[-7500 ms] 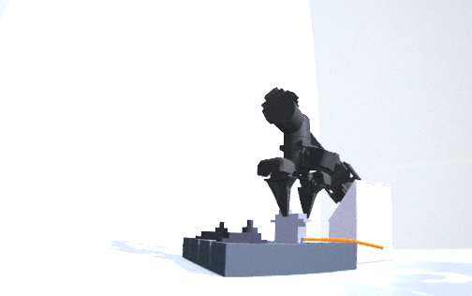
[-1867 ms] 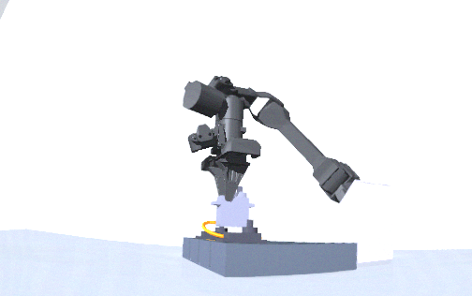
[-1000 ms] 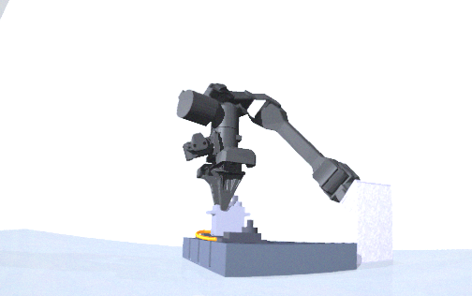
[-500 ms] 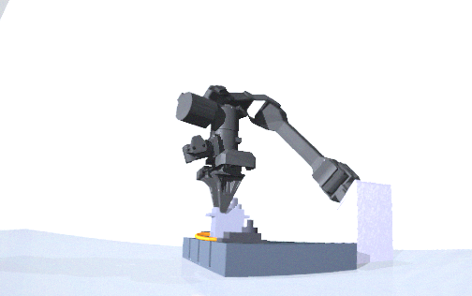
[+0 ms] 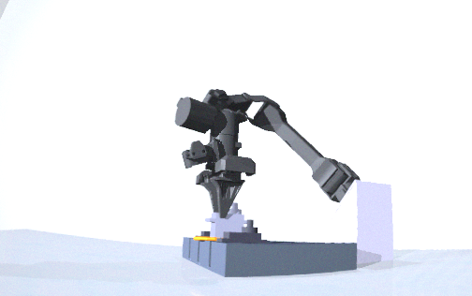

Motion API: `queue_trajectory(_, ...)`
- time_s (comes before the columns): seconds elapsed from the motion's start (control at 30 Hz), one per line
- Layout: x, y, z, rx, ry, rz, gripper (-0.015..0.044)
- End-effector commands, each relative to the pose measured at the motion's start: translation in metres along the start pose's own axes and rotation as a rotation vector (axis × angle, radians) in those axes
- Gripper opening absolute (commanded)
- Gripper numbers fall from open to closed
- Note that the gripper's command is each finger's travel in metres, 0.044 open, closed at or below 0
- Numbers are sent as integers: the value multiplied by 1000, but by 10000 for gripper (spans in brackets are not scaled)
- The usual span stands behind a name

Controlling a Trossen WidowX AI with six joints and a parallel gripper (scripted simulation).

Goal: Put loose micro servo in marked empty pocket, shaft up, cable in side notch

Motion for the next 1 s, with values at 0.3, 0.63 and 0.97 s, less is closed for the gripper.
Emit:
queue_trajectory(0.3,-1,0,-10,-1,1,5,0)
queue_trajectory(0.63,-1,0,-17,-2,1,5,0)
queue_trajectory(0.97,-1,0,-24,-2,1,5,0)
Point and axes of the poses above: the point midway between the two fingers, 35 mm back from their tips, its own z axis back along the fingers, its own y axis across the jaws, x = y × z, the point moved 6 cm from there along z, back along the fingers, and after that the axes turned 7 degrees about z, right-handed, at the moved point
